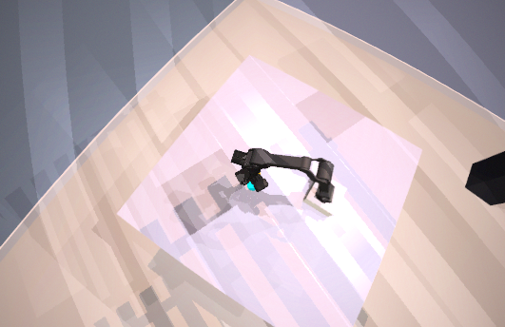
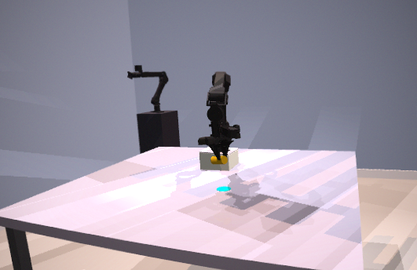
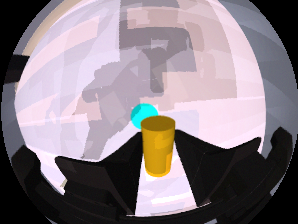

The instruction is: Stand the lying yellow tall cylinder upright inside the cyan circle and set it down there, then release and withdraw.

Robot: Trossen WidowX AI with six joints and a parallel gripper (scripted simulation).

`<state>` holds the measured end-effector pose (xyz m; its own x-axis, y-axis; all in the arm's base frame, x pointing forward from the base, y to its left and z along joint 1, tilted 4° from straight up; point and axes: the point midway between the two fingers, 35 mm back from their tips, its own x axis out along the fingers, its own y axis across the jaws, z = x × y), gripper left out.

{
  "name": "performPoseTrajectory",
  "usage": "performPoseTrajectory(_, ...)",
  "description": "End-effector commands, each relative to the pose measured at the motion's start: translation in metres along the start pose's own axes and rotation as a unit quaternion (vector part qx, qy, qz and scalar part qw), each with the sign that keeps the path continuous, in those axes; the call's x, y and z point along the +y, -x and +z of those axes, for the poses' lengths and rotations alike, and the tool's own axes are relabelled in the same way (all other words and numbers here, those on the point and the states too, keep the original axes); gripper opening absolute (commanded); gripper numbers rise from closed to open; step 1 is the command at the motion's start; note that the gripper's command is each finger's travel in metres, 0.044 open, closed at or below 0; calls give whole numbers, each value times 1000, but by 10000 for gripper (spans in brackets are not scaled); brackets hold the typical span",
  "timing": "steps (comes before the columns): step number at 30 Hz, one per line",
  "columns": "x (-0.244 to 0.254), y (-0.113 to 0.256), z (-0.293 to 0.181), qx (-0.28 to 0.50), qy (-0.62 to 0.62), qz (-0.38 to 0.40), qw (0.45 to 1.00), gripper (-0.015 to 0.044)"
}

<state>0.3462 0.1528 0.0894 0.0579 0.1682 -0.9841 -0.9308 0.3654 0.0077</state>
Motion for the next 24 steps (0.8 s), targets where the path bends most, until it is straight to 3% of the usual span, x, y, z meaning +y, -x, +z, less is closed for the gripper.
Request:
performPoseTrajectory(1, -2, -5, 1, -13, -10, 2, 1000, 105)
performPoseTrajectory(24, -18, -23, 12, -94, -49, -6, 994, 105)
